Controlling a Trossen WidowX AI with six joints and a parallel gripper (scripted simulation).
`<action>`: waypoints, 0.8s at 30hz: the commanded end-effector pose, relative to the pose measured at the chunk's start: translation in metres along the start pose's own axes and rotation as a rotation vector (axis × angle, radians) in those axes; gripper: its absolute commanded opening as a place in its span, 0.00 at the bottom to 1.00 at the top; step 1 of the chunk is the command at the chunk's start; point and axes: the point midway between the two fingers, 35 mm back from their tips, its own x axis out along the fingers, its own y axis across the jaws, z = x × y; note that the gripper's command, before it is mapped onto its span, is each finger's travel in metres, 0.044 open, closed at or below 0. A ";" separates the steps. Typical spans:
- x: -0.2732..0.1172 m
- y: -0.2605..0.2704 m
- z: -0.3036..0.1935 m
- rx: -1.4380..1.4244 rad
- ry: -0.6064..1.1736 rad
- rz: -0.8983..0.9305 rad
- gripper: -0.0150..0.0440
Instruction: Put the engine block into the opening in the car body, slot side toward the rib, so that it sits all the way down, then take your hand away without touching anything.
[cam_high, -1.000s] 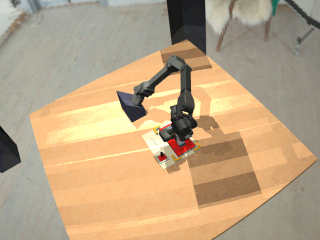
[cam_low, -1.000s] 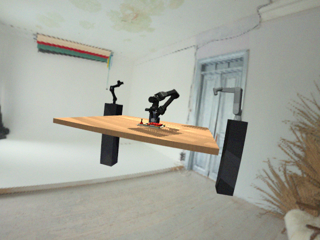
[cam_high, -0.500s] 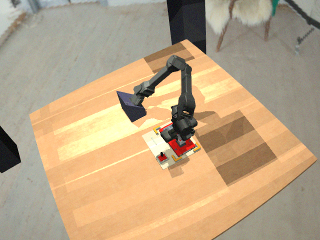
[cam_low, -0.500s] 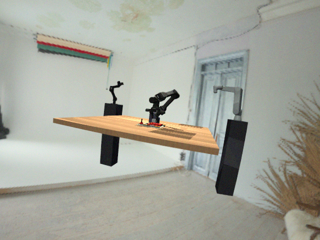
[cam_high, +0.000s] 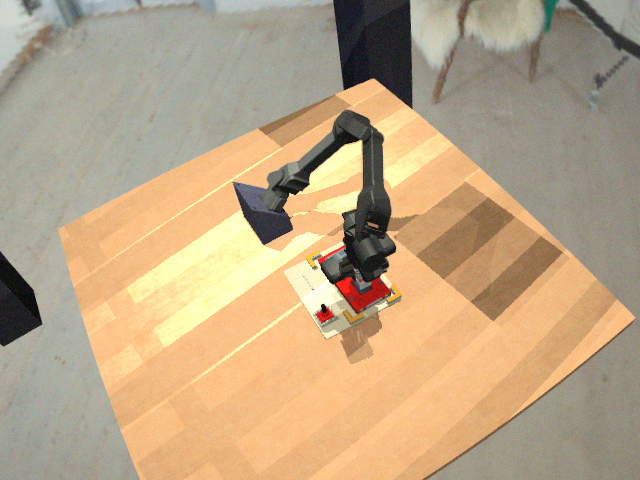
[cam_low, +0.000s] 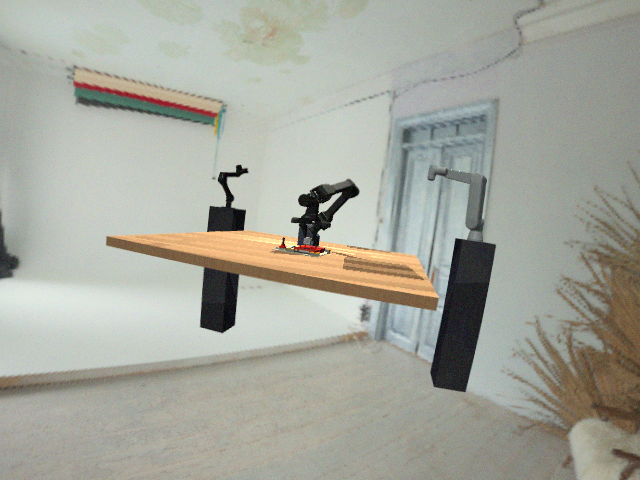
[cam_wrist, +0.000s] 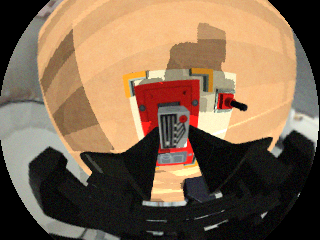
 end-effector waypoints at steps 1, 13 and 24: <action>0.000 0.001 0.000 0.014 -0.002 0.004 0.52; 0.000 0.001 0.000 -0.021 -0.002 0.004 0.52; 0.001 0.001 0.000 -0.110 -0.002 0.004 0.52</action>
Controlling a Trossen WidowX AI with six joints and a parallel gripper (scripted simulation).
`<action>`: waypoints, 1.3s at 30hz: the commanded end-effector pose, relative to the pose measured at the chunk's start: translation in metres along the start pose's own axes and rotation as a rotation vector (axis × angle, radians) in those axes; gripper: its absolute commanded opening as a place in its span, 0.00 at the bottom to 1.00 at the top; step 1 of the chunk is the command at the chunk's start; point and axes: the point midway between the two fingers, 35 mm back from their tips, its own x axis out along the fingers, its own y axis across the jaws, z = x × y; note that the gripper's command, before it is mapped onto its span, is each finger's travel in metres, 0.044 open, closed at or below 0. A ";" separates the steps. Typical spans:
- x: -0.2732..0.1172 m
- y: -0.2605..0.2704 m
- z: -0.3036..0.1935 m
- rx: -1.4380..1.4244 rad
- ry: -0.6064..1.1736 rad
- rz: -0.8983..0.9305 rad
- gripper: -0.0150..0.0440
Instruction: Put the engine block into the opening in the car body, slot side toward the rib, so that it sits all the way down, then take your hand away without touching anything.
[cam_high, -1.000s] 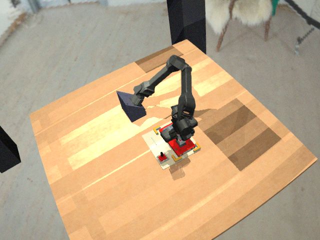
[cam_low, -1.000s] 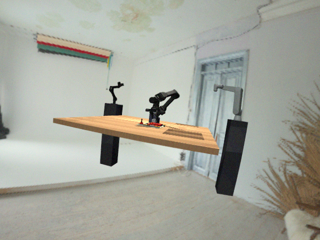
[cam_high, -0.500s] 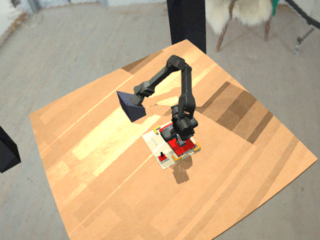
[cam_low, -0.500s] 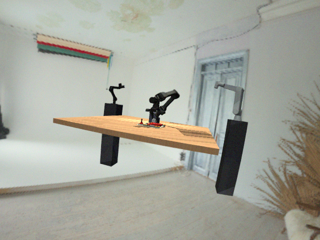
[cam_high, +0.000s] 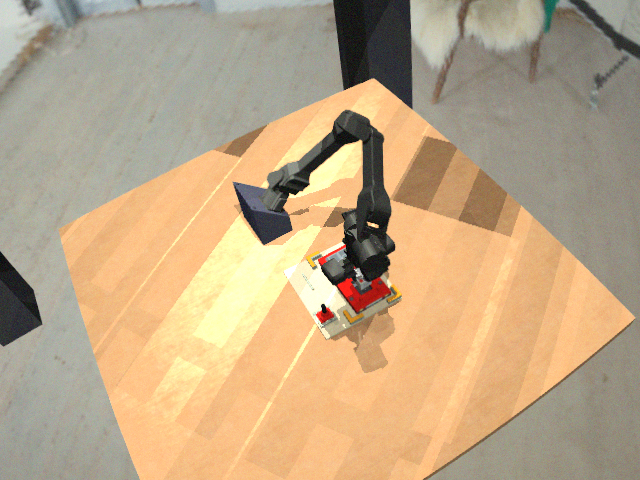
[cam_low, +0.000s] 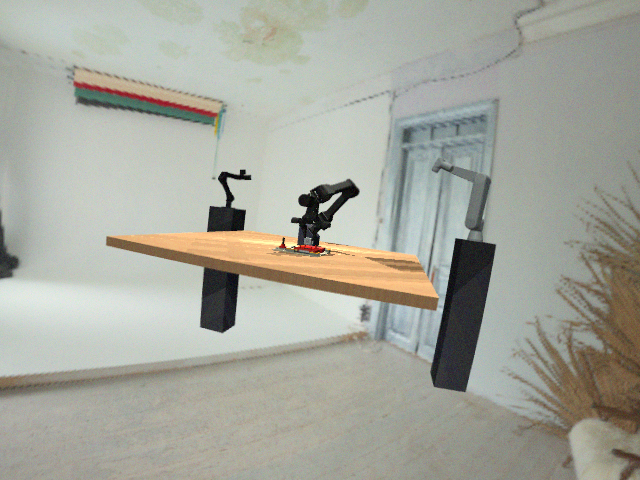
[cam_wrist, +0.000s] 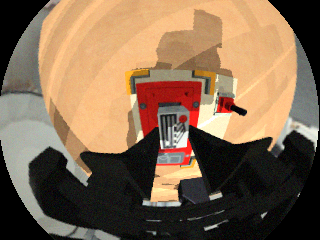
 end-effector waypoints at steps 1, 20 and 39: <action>0.002 0.001 0.000 -0.047 -0.001 0.004 0.52; 0.006 0.001 0.000 0.035 -0.001 0.004 0.52; 0.009 0.001 -0.001 0.044 -0.001 0.004 0.52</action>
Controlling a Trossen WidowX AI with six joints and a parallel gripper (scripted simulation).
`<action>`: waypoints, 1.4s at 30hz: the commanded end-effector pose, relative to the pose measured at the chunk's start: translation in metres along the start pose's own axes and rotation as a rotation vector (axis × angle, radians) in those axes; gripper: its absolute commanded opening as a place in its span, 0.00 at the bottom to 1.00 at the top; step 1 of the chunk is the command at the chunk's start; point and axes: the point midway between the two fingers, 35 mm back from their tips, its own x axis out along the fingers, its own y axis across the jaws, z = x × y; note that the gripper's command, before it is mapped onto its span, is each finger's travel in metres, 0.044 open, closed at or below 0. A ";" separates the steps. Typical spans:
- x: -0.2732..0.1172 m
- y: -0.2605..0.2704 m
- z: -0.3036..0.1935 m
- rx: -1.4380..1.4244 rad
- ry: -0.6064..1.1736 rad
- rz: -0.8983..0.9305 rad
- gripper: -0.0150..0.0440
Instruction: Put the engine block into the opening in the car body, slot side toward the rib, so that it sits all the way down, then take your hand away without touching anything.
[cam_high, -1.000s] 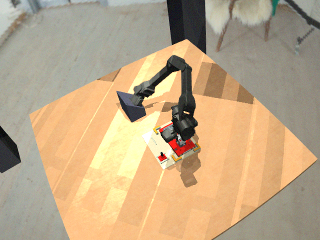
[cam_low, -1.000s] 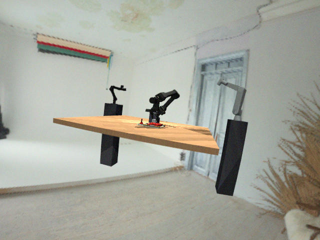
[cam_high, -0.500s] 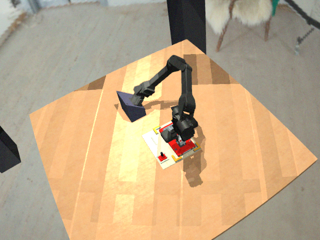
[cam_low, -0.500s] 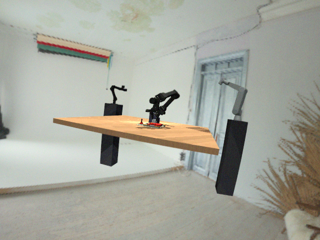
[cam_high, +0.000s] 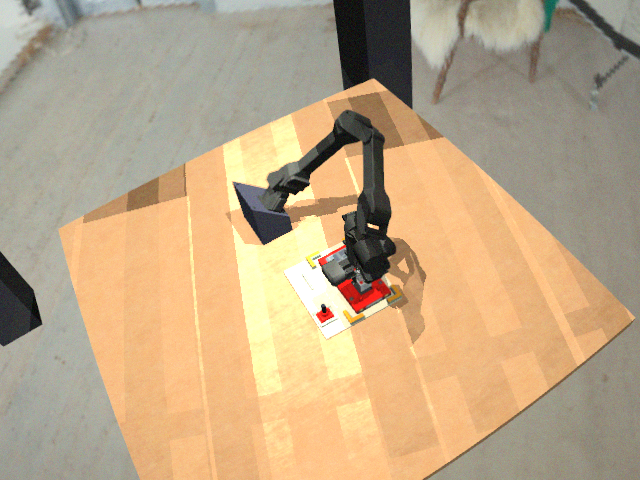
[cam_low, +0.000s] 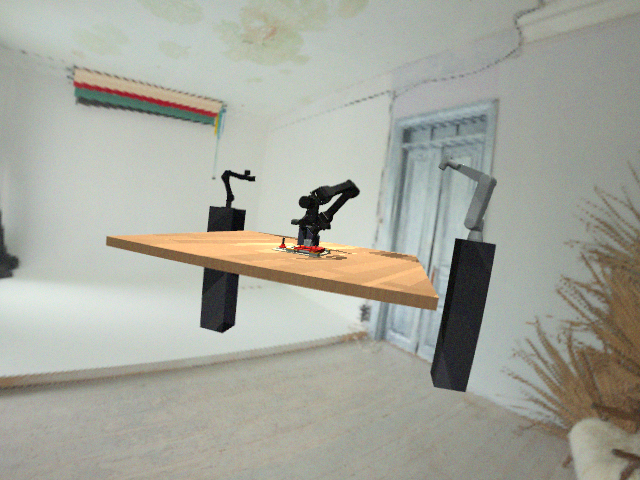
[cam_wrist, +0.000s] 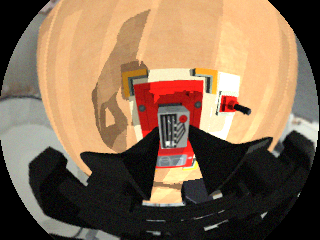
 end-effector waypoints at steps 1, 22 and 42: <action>0.002 0.000 -0.001 0.011 0.001 0.004 0.52; 0.005 0.001 -0.001 0.009 0.001 0.004 0.52; 0.008 0.001 -0.001 0.009 0.001 0.005 0.52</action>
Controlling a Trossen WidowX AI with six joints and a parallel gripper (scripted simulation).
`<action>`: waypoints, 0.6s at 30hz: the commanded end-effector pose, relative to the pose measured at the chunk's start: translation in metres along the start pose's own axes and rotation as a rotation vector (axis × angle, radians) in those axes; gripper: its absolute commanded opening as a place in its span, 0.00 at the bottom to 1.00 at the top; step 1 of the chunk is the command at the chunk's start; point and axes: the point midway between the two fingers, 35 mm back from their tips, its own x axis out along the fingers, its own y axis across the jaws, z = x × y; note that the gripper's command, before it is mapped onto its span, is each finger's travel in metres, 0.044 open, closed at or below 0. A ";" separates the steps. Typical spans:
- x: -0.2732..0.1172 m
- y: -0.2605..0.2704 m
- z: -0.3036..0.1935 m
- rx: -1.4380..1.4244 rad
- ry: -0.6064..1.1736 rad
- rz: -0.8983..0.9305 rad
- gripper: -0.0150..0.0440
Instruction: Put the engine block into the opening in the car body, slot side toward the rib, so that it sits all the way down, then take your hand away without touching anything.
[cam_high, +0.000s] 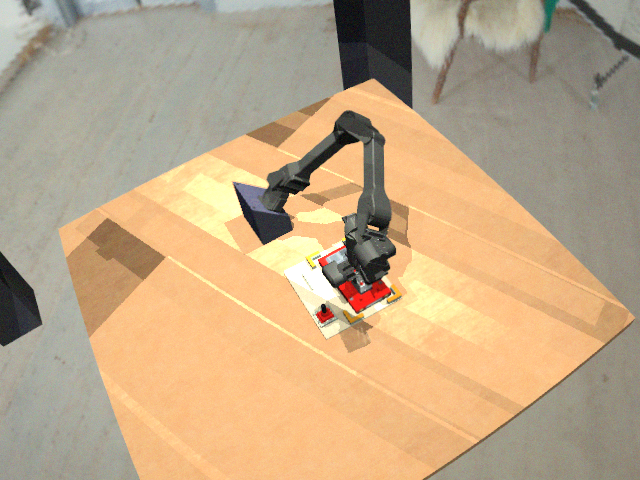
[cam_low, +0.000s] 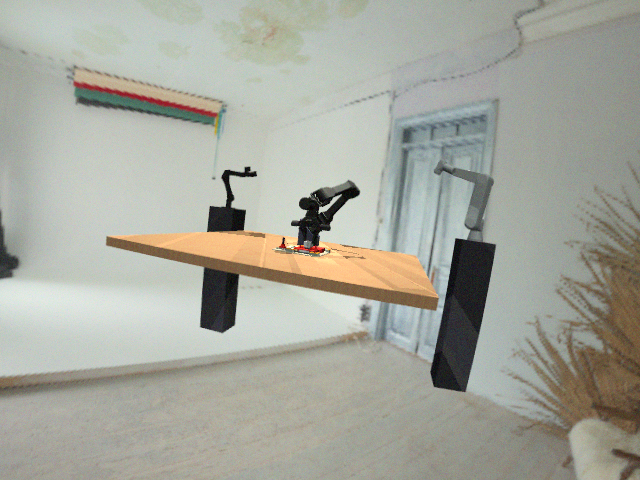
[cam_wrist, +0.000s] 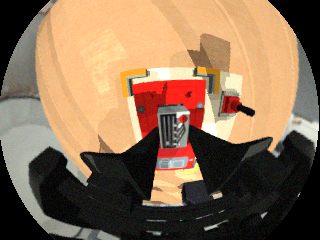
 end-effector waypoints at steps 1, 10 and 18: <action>0.002 0.000 0.000 0.006 0.001 0.004 0.52; 0.003 0.000 0.000 0.006 0.001 0.004 0.52; 0.004 0.000 0.000 0.006 0.001 0.004 0.52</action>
